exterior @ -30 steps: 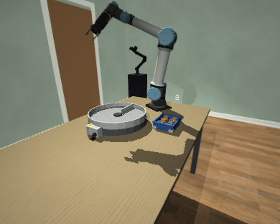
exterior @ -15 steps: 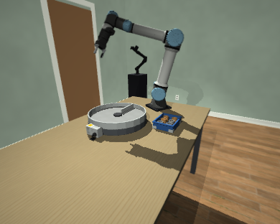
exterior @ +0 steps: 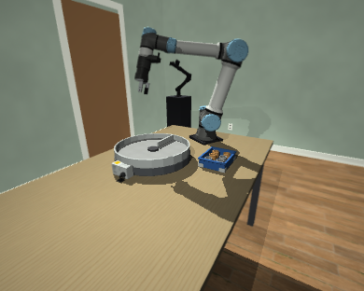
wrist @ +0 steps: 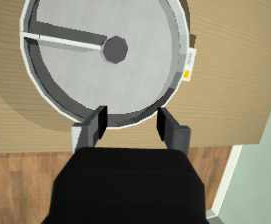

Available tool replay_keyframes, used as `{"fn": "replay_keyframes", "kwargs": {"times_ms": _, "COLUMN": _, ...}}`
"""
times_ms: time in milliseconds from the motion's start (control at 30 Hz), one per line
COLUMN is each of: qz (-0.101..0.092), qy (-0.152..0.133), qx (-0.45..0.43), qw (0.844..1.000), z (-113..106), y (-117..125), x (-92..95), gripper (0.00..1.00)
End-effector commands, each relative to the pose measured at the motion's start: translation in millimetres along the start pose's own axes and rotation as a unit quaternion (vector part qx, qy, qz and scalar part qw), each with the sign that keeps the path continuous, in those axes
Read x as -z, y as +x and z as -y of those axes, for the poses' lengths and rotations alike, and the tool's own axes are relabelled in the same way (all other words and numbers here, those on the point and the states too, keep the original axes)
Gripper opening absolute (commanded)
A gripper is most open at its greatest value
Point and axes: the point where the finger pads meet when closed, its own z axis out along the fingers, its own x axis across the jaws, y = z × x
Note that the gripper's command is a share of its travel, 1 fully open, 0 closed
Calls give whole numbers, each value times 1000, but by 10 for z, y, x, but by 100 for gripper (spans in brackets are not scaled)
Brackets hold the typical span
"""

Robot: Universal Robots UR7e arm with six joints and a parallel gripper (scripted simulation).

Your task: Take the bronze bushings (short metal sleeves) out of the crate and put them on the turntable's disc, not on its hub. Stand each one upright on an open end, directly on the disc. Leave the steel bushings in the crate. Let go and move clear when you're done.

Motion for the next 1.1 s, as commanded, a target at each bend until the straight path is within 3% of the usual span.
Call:
{"fn": "replay_keyframes", "kwargs": {"times_ms": 0, "qz": 36, "qy": 14, "qx": 74, "qw": 997, "z": 360, "y": -209, "x": -317, "gripper": 100}}
{"fn": "replay_keyframes", "kwargs": {"times_ms": 300, "qz": 90, "qy": 45, "qx": 193, "qw": 976, "z": 879, "y": -613, "x": -741, "gripper": 100}}
{"fn": "replay_keyframes", "kwargs": {"times_ms": 367, "qz": 90, "qy": 45, "qx": 193, "qw": 976, "z": 879, "y": -613, "x": -741, "gripper": 100}}
{"fn": "replay_keyframes", "kwargs": {"times_ms": 600, "qz": 123, "qy": 66, "qx": 269, "qw": 953, "z": 1183, "y": -906, "x": -971, "gripper": 100}}
{"fn": "replay_keyframes", "kwargs": {"times_ms": 833, "qz": 141, "qy": 79, "qx": 310, "qw": 937, "z": 1340, "y": -1078, "x": -1084, "gripper": 100}}
{"fn": "replay_keyframes", "kwargs": {"times_ms": 1067, "qz": 146, "qy": 82, "qx": 322, "qw": 932, "z": 1386, "y": -1131, "x": -1117, "gripper": 100}}
